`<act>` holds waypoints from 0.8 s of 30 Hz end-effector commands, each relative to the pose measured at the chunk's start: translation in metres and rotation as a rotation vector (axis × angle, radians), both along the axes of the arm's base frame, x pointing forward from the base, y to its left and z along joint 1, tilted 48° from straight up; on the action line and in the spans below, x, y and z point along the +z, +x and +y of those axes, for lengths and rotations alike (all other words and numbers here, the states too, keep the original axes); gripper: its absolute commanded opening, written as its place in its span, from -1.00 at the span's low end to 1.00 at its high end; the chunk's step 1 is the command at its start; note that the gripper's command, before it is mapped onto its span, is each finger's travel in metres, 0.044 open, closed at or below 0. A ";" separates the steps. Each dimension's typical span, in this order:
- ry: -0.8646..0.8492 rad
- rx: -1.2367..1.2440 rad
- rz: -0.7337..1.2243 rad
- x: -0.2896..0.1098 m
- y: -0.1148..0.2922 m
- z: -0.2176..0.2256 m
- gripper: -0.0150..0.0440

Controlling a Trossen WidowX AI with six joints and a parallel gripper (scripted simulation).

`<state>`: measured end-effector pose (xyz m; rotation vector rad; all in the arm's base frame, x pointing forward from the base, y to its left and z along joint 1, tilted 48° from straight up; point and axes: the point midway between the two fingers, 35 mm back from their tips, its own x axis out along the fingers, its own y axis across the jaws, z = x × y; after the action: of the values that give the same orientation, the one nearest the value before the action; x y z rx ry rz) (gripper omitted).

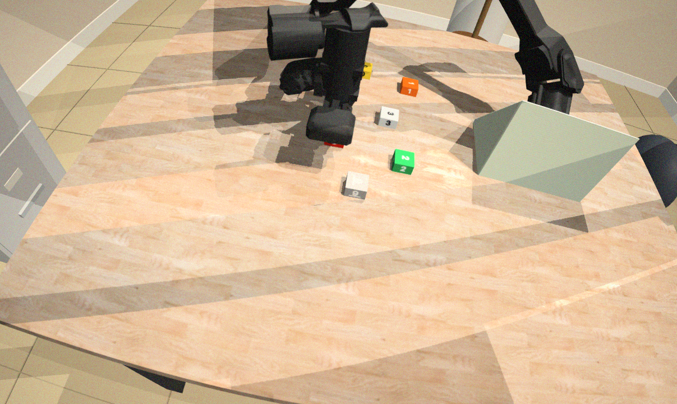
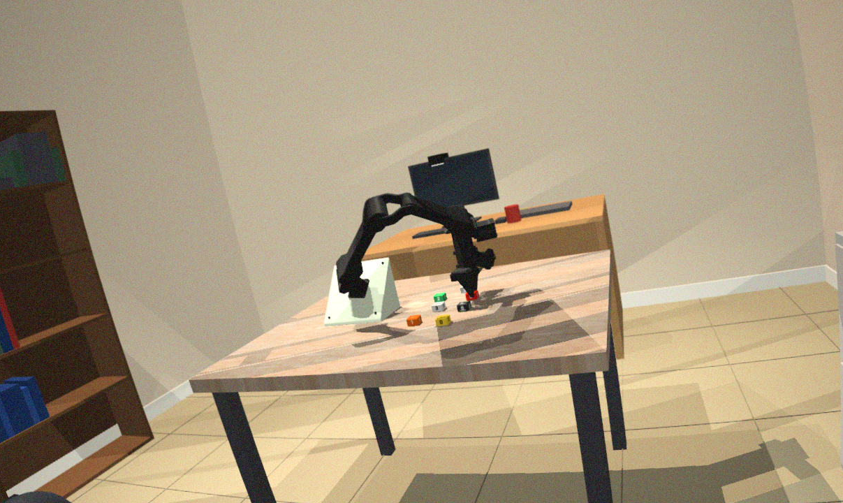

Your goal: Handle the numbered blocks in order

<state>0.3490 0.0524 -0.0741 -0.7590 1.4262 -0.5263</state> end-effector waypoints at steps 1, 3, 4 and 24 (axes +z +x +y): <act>0.000 0.002 -0.004 0.004 0.000 0.004 -0.08; 0.000 0.002 -0.004 0.006 0.000 0.007 -0.08; 0.000 0.002 -0.004 0.007 0.000 0.008 -0.08; 0.000 0.002 -0.004 0.005 0.000 0.006 -0.08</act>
<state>0.3497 0.0612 -0.0663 -0.7600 1.4162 -0.5267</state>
